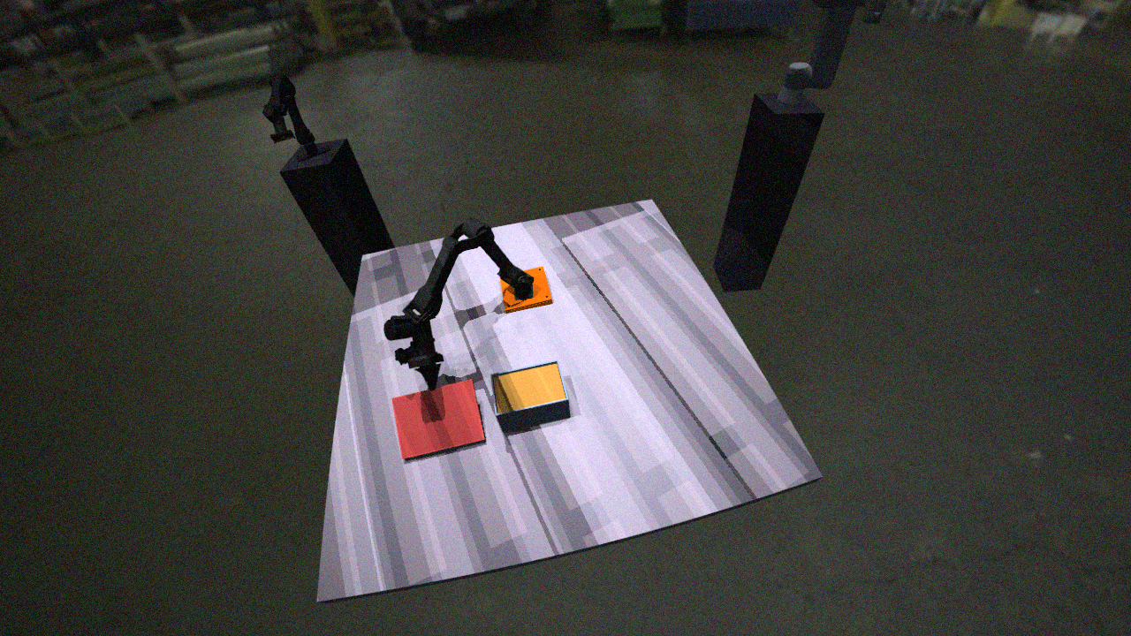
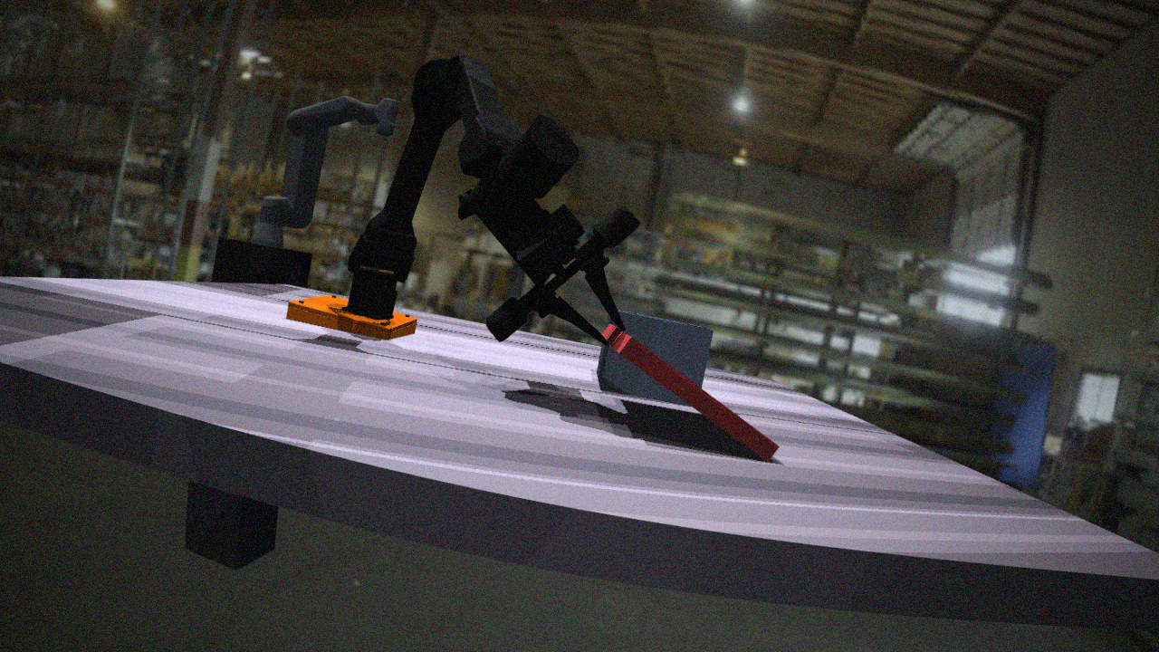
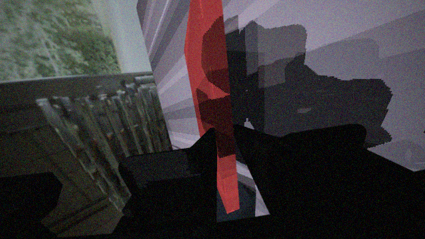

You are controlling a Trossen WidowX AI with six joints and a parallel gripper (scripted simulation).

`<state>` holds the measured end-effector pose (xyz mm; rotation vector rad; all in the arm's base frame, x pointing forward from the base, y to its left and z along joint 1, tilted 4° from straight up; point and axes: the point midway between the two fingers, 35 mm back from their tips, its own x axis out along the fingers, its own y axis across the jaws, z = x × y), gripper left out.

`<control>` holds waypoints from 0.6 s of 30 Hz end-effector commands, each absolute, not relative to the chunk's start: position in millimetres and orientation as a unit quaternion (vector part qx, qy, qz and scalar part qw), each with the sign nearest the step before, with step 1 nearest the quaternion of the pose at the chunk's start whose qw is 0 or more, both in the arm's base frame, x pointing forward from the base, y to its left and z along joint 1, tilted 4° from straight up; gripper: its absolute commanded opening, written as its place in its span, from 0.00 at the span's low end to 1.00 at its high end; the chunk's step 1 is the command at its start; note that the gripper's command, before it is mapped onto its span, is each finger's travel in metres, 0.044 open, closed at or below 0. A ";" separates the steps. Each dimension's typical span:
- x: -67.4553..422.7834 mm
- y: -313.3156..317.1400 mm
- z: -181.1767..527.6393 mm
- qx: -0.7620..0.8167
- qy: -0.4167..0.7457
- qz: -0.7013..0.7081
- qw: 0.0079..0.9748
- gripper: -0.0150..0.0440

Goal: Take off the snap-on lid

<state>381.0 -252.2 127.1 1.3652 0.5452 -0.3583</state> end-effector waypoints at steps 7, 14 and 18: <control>380.9 -250.8 107.1 0.624 0.257 -0.168 0.718 0.25; 381.8 -250.7 113.6 0.624 0.257 -0.168 0.718 0.43; 381.8 -250.7 113.6 0.624 0.257 -0.168 0.718 0.61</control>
